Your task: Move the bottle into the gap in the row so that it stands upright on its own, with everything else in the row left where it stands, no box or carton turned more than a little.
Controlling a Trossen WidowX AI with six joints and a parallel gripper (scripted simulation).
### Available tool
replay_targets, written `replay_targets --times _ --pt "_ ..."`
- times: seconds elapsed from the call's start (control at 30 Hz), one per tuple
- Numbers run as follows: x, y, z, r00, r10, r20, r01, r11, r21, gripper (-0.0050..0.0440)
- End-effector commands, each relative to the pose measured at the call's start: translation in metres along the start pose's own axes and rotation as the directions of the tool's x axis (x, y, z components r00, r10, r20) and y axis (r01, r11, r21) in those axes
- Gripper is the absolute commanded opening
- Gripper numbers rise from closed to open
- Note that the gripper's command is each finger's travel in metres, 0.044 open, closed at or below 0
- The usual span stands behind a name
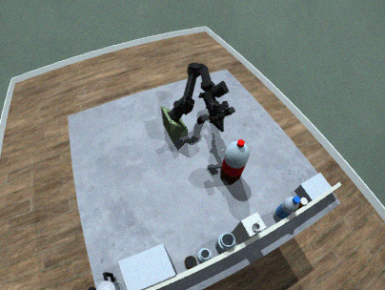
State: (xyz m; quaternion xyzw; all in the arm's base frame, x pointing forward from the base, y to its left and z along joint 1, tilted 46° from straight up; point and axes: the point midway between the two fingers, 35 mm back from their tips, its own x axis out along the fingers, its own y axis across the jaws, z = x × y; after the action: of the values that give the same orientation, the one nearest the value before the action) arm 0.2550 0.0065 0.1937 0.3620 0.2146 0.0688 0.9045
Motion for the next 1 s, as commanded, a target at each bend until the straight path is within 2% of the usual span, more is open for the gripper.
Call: replay_targets --times 0.0,0.97 --pt "0.002 0.001 -0.006 1.0 0.003 0.005 -0.003 1.0 0.004 -0.005" --pt "0.013 0.004 -0.045 0.999 0.036 0.039 -0.037 0.999 0.023 -0.005"
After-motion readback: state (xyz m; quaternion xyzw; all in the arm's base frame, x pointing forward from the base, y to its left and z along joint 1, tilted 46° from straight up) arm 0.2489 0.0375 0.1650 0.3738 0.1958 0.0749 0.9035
